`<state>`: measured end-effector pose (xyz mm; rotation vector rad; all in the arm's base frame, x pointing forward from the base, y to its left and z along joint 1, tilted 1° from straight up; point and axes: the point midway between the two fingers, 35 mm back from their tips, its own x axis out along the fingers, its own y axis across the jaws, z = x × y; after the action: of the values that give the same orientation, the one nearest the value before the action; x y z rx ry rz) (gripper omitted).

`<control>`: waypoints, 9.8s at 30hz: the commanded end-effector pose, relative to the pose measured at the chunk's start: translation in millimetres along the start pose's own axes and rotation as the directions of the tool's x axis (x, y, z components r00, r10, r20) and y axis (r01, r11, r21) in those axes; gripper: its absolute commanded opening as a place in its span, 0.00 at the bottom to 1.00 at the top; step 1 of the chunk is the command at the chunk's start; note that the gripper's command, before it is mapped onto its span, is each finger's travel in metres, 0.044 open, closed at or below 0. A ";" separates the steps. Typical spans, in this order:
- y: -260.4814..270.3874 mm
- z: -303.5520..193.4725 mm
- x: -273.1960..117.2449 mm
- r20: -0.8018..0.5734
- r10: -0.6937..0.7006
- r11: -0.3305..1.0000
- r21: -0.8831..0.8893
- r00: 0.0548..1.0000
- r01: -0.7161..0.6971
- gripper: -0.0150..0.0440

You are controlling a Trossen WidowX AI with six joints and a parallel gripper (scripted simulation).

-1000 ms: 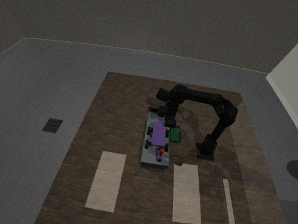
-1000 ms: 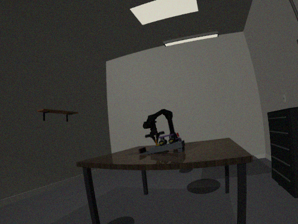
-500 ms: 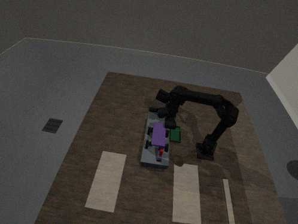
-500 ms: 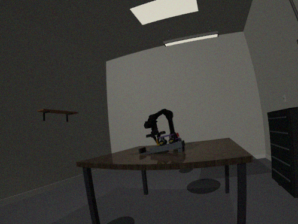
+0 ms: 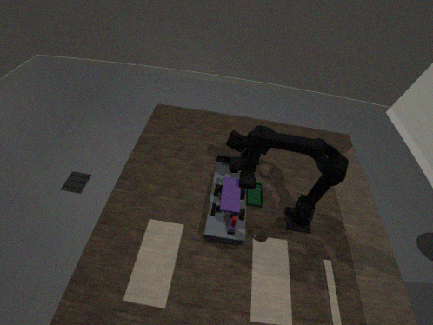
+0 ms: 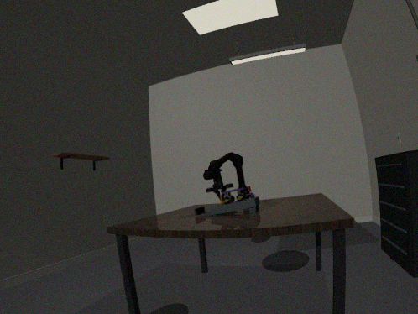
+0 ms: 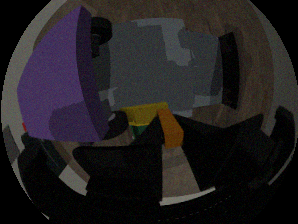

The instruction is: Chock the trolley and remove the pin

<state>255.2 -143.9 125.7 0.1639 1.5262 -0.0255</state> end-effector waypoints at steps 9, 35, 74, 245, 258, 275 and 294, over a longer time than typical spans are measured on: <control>-0.1 0.0 0.1 0.000 0.001 1.000 0.000 1.000 -0.001 0.43; -0.8 -0.3 -59.5 0.003 0.009 1.000 -0.005 1.000 -0.009 0.58; 110.6 39.9 -78.7 0.083 0.066 0.638 0.763 0.994 -0.106 0.58; 207.9 34.0 -59.2 0.003 0.210 0.006 1.000 0.978 -0.005 0.25; 211.9 34.8 -64.7 0.004 0.210 0.006 1.000 0.978 -0.005 0.25; 238.4 34.9 -67.0 0.003 0.212 0.006 1.000 0.977 -0.005 0.25; 239.3 -21.9 -61.4 -0.001 0.213 0.006 1.000 0.977 0.000 0.25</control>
<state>269.5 88.1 205.9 1.5344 1.3398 -1.1018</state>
